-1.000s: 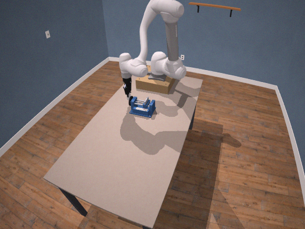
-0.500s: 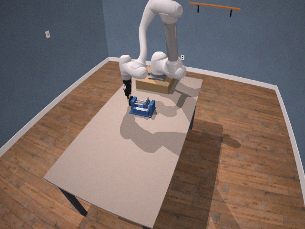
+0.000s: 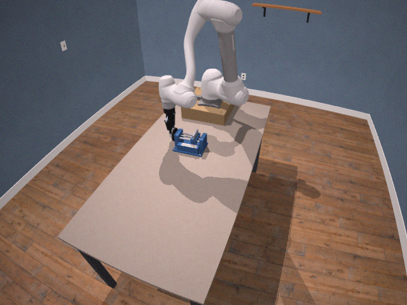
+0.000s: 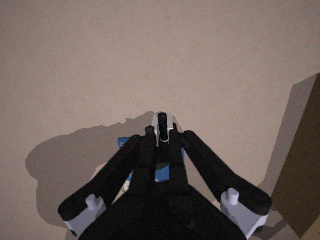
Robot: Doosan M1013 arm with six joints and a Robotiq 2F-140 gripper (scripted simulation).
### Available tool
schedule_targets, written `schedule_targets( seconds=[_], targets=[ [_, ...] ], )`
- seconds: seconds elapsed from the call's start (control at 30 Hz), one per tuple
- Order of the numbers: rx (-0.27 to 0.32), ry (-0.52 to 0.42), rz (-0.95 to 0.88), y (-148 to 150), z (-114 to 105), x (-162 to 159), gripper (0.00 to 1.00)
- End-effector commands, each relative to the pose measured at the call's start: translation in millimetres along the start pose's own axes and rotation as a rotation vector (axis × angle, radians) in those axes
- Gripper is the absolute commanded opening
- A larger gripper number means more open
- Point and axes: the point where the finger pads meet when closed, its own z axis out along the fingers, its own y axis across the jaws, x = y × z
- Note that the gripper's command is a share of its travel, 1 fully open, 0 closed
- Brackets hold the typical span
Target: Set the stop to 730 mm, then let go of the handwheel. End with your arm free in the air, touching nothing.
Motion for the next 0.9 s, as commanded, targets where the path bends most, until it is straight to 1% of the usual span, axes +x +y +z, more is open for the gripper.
schedule_targets(
  seconds=[0.0, 0.27, 0.47, 0.77, 0.87],
  targets=[
    [0.001, 0.000, 0.000, -4.0, 3.4, 0.0, 0.04],
    [0.001, 0.000, 0.000, -11.7, 7.5, 0.0, 0.04],
    [0.001, 0.000, 0.000, -23.3, 9.7, 0.0, 0.04],
    [0.001, 0.000, 0.000, -43.0, 2.9, 0.0, 0.04],
    [0.001, 0.000, 0.000, -45.0, 1.3, 0.0, 0.04]
  ],
)
